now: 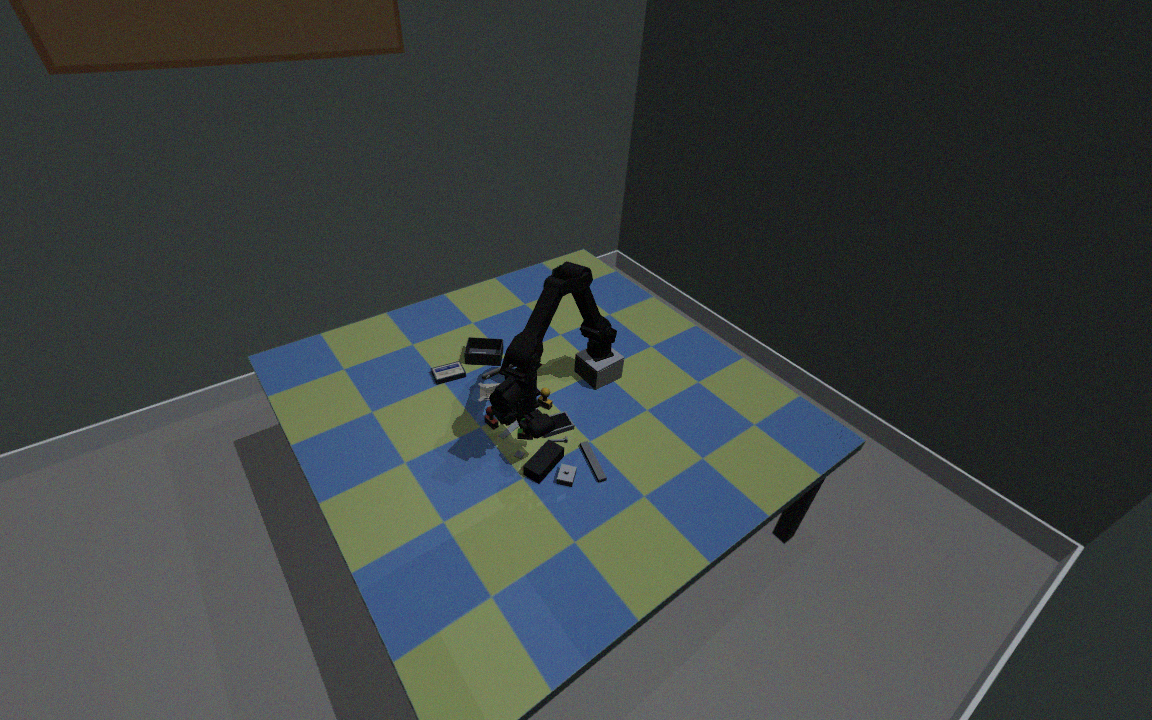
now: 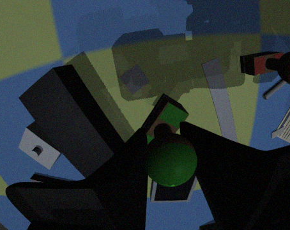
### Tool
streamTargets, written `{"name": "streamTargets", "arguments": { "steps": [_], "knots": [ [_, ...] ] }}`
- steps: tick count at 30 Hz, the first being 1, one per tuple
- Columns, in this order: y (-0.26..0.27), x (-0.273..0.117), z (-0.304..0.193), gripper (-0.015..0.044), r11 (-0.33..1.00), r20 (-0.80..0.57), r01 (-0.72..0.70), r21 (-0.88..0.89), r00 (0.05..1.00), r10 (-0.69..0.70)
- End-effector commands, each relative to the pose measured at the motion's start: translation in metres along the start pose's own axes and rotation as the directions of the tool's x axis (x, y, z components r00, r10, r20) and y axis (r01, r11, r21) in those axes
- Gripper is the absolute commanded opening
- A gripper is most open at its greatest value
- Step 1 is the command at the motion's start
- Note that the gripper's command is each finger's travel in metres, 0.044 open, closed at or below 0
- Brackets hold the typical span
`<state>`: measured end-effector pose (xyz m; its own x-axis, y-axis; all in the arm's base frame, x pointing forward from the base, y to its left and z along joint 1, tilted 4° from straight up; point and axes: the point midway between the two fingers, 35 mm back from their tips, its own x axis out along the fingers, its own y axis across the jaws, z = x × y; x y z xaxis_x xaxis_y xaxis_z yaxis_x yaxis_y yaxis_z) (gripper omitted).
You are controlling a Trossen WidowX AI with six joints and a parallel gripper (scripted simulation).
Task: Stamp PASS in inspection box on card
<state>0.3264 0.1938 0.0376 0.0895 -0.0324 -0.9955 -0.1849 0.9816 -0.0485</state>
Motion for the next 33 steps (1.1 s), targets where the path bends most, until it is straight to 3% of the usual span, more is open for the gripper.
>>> {"name": "streamTargets", "arguments": {
  "steps": [1, 33],
  "knots": [
    [0.0, -0.003, 0.0, 0.0, 1.0, 0.0, 0.002, 0.006, 1.0, -0.002],
    [0.0, -0.018, 0.0, 0.0, 1.0, 0.0, 0.002, 0.006, 1.0, -0.002]
  ]
}}
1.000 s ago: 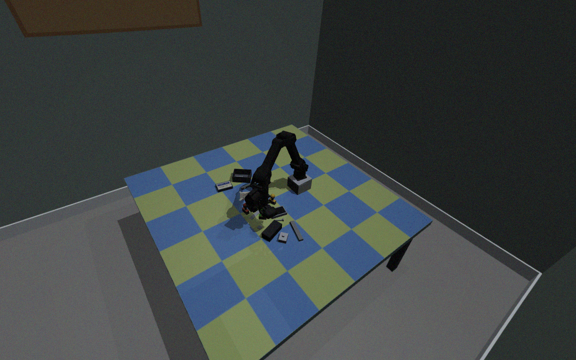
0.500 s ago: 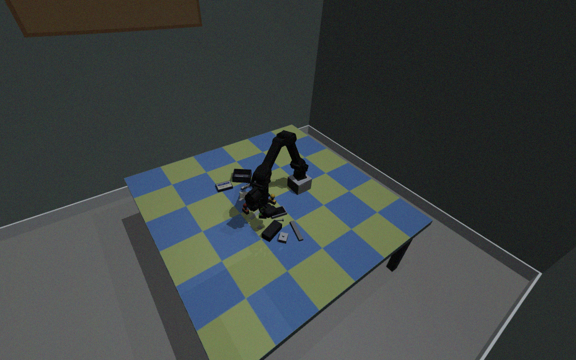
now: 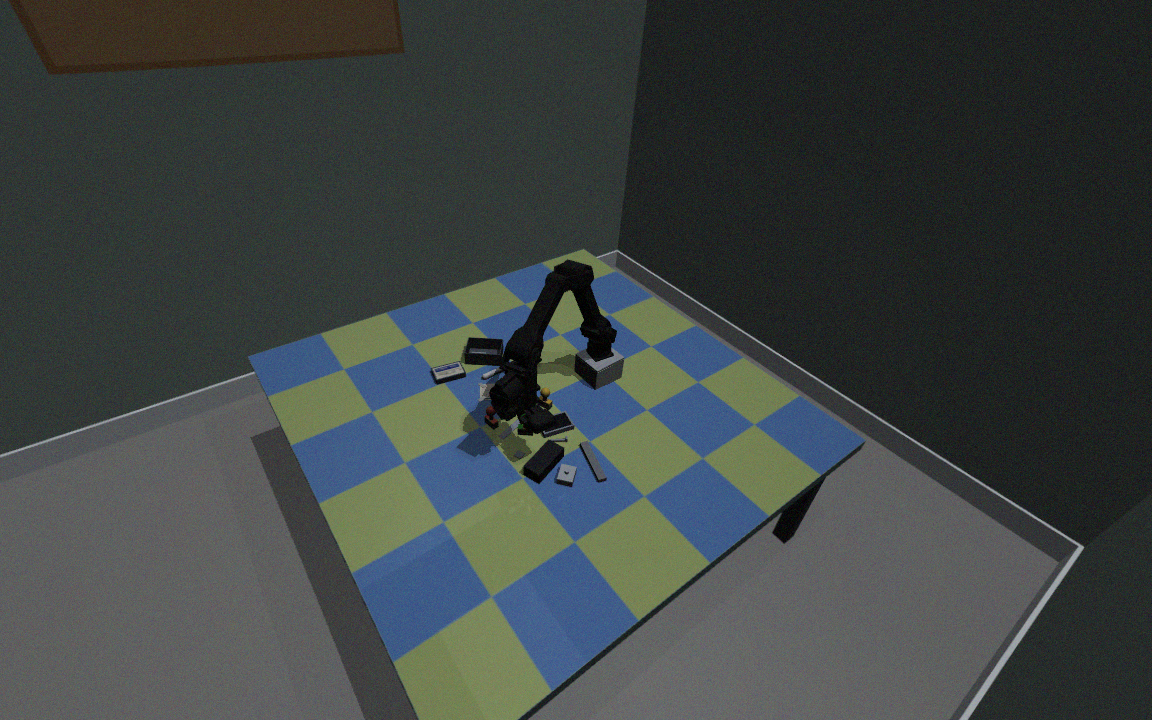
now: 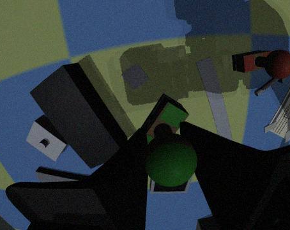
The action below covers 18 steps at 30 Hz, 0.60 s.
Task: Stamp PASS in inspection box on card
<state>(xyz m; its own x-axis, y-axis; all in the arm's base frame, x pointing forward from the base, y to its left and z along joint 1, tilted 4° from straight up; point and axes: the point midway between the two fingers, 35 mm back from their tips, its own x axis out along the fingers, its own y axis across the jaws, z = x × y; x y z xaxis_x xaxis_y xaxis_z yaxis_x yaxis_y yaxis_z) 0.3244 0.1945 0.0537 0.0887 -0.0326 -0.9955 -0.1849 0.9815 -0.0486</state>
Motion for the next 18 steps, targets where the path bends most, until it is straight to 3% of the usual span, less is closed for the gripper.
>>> {"name": "streamTargets", "arguments": {
  "steps": [1, 18],
  "knots": [
    [-0.0003, -0.0027, 0.0, 0.0, 1.0, 0.0, 0.002, 0.006, 1.0, -0.002],
    [-0.0004, -0.0111, -0.0006, 0.0, 1.0, 0.0, 0.003, 0.006, 1.0, -0.003]
  ]
}}
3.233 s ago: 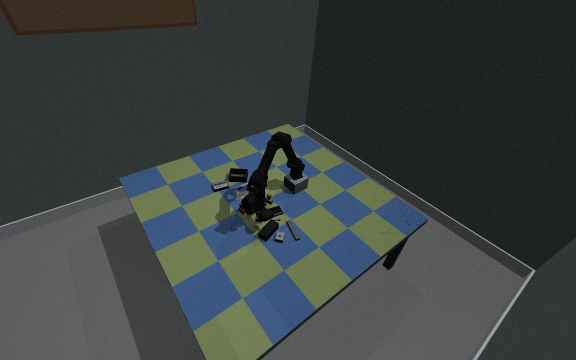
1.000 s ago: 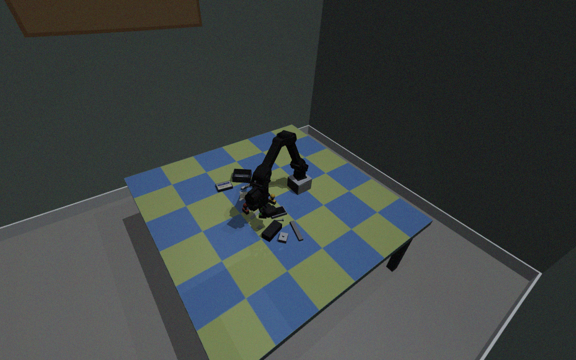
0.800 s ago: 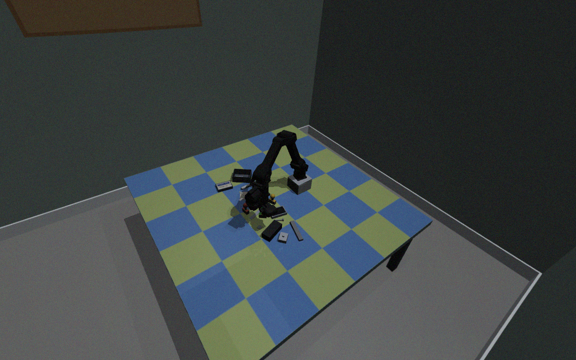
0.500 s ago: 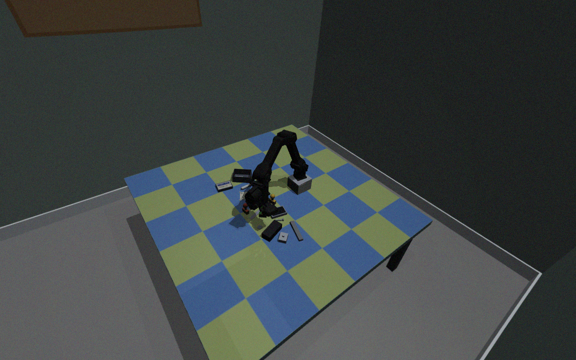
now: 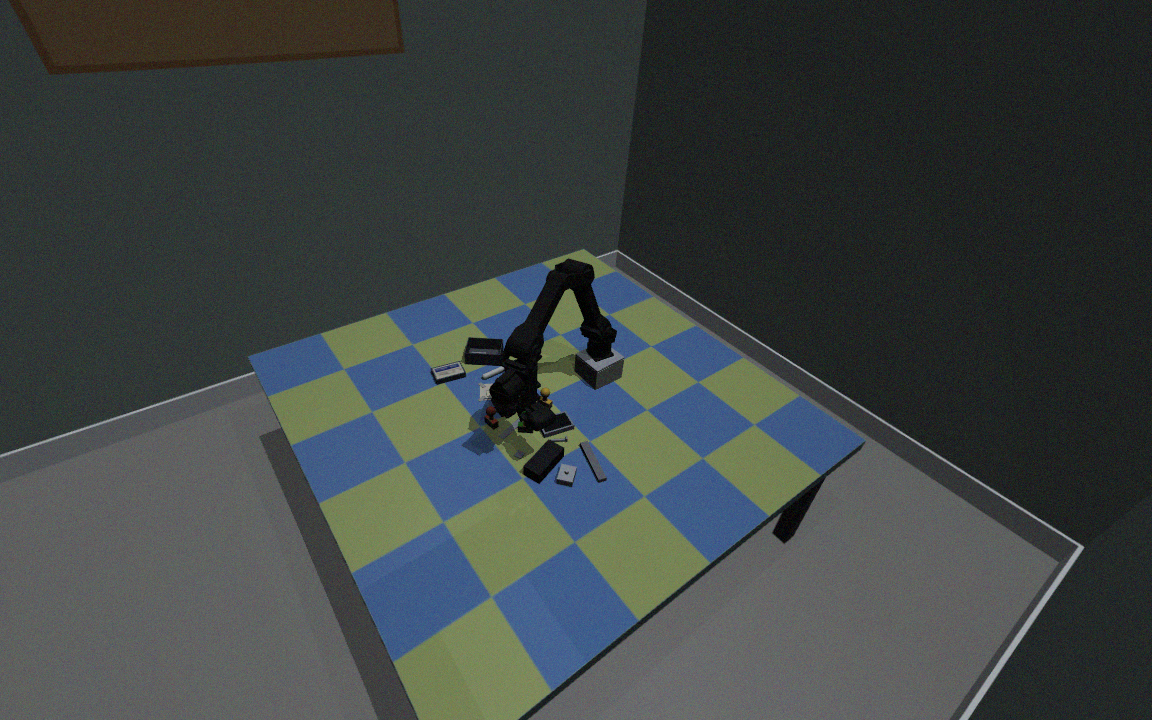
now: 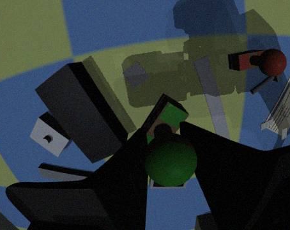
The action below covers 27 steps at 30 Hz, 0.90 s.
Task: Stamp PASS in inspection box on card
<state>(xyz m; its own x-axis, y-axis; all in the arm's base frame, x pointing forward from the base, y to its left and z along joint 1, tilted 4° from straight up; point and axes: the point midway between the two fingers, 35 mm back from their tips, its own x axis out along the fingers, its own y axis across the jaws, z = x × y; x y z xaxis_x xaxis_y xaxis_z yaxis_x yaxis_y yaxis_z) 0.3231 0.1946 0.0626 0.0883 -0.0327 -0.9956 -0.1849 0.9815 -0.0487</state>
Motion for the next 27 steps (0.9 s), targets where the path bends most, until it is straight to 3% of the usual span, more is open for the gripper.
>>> {"name": "streamTargets", "arguments": {
  "steps": [1, 13, 27],
  "knots": [
    [0.0, -0.003, 0.0, 0.0, 1.0, 0.0, 0.003, 0.006, 1.0, -0.003],
    [-0.001, -0.008, -0.003, 0.0, 1.0, 0.0, 0.003, 0.006, 1.0, -0.003],
    [-0.004, -0.012, -0.057, 0.0, 1.0, -0.004, 0.003, 0.006, 1.0, -0.003]
  ]
}}
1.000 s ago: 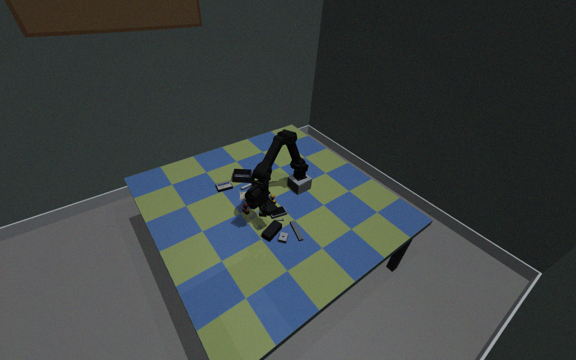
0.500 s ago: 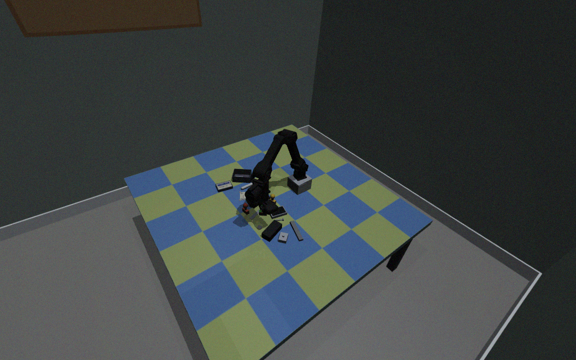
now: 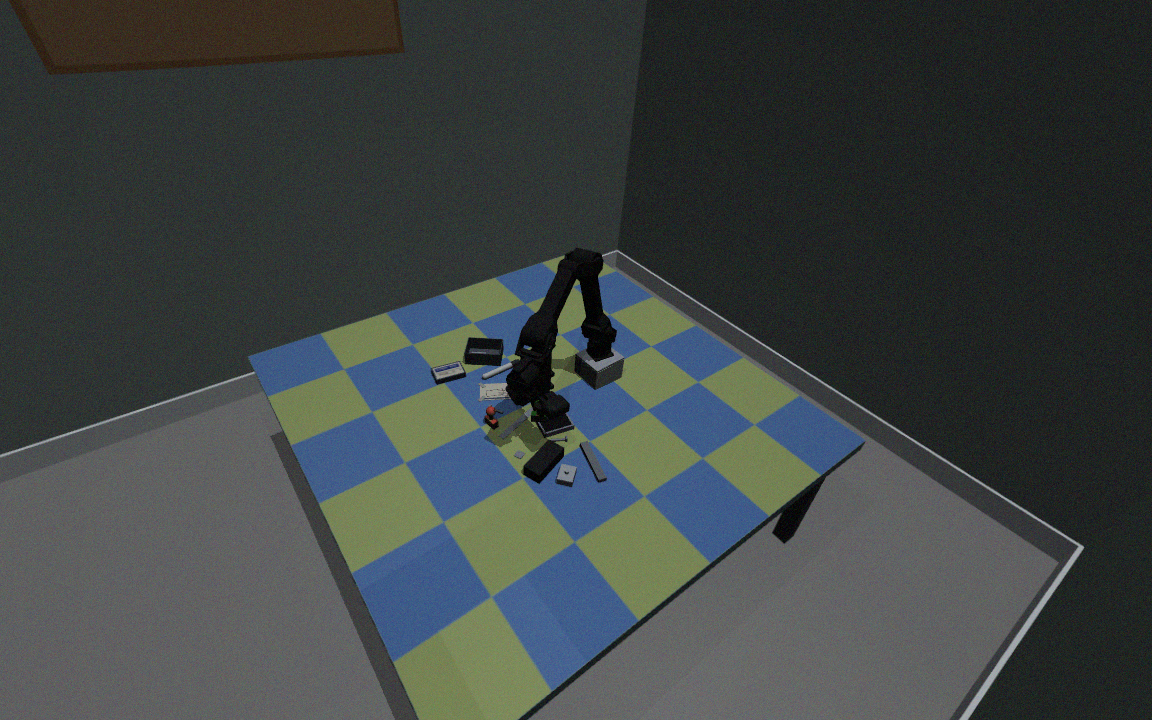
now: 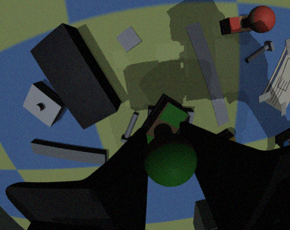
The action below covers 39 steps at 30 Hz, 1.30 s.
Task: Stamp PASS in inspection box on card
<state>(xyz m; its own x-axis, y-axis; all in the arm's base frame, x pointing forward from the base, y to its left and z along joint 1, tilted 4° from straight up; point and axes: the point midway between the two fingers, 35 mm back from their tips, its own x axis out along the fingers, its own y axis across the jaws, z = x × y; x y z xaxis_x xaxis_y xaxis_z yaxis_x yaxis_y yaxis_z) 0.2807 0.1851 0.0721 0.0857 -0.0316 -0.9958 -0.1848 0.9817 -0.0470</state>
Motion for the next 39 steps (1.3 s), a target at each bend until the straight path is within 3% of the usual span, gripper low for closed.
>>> {"name": "streamTargets", "arguments": {
  "steps": [1, 13, 39],
  "knots": [
    [-0.003, 0.001, -0.018, 0.0, 1.0, -0.002, 0.005, 0.005, 1.0, -0.005],
    [-0.011, 0.004, -0.063, 0.0, 1.0, -0.005, 0.005, 0.005, 1.0, -0.005],
    [-0.01, 0.018, -0.063, 0.0, 1.0, -0.005, 0.006, 0.003, 1.0, -0.006]
  ]
}}
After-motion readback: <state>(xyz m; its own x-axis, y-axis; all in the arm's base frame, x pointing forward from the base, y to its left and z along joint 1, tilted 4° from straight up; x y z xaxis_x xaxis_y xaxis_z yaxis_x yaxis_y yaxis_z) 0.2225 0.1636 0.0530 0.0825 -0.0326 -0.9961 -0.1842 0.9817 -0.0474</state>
